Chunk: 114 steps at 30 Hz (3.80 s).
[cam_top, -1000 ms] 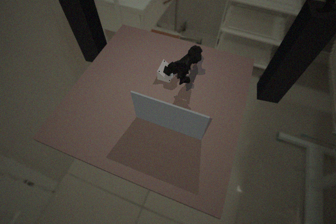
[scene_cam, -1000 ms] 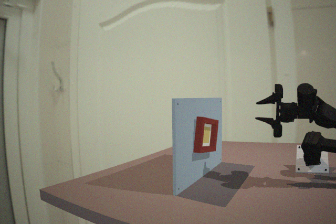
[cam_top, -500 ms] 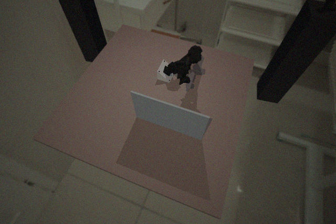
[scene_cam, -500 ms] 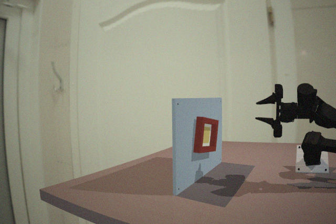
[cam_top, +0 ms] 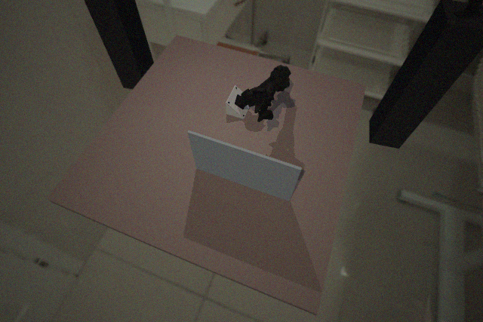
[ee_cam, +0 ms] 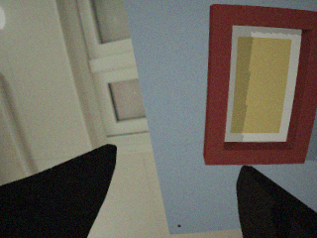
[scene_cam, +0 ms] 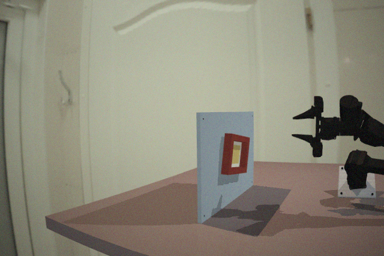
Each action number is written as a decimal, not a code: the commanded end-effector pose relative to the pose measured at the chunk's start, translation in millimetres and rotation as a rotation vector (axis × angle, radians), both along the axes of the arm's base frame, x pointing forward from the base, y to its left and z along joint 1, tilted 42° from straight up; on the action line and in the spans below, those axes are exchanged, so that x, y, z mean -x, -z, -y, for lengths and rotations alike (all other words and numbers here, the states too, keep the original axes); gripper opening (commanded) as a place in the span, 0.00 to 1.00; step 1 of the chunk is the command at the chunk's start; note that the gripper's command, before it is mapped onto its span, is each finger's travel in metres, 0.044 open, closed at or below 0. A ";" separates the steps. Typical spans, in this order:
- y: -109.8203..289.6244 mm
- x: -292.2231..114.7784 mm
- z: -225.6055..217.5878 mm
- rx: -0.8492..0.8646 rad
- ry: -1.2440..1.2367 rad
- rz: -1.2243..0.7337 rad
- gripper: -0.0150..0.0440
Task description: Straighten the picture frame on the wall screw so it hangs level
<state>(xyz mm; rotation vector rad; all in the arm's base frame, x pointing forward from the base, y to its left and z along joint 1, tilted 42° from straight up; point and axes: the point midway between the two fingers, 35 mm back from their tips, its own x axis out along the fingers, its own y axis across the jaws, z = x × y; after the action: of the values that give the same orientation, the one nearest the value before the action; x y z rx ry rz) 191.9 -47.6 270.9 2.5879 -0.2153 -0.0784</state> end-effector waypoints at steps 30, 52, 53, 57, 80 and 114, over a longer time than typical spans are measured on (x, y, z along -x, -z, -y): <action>15.5 -69.9 -27.2 0.141 -0.005 -0.011 0.69; 15.0 -148.9 -14.1 0.142 -0.005 -0.007 0.69; 15.0 -148.9 -14.1 0.142 -0.005 -0.007 0.69; 15.0 -148.9 -14.1 0.142 -0.005 -0.007 0.69; 13.7 -166.4 -11.3 0.142 -0.005 -0.006 0.69; 14.5 -188.1 -7.5 0.143 -0.005 -0.005 0.69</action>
<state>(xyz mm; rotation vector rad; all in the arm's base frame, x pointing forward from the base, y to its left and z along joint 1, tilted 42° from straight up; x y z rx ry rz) 379.6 -40.6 255.1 2.4486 -0.2094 -0.0710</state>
